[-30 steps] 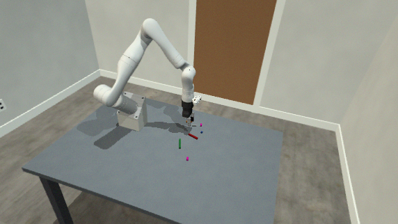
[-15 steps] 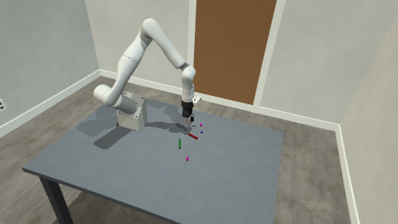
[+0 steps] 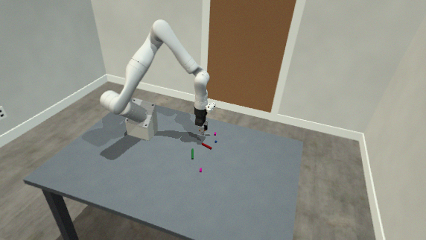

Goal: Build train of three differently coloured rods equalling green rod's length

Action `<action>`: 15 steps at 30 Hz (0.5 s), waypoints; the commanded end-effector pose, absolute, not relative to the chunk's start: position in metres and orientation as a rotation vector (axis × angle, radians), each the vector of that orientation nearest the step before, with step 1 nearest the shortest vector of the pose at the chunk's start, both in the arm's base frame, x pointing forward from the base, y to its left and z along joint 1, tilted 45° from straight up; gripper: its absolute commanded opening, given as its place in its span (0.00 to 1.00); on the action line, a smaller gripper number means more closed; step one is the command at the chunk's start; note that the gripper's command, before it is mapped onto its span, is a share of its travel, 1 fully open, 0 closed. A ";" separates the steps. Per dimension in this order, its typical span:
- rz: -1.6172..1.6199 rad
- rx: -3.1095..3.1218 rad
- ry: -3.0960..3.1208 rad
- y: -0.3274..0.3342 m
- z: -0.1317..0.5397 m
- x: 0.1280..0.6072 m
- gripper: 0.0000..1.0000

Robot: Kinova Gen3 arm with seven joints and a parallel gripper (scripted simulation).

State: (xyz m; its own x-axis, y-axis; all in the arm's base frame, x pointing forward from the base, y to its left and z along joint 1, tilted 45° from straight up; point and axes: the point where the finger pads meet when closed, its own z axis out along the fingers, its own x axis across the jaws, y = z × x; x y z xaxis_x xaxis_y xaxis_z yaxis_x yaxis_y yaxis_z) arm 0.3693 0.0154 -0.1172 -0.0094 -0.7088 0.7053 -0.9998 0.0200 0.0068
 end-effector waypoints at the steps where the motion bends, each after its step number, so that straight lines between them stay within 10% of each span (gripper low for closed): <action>1: 0.712 1.744 -1.773 0.016 -0.117 0.370 1.00; 15: 0.720 1.727 -1.792 0.015 -0.116 0.370 1.00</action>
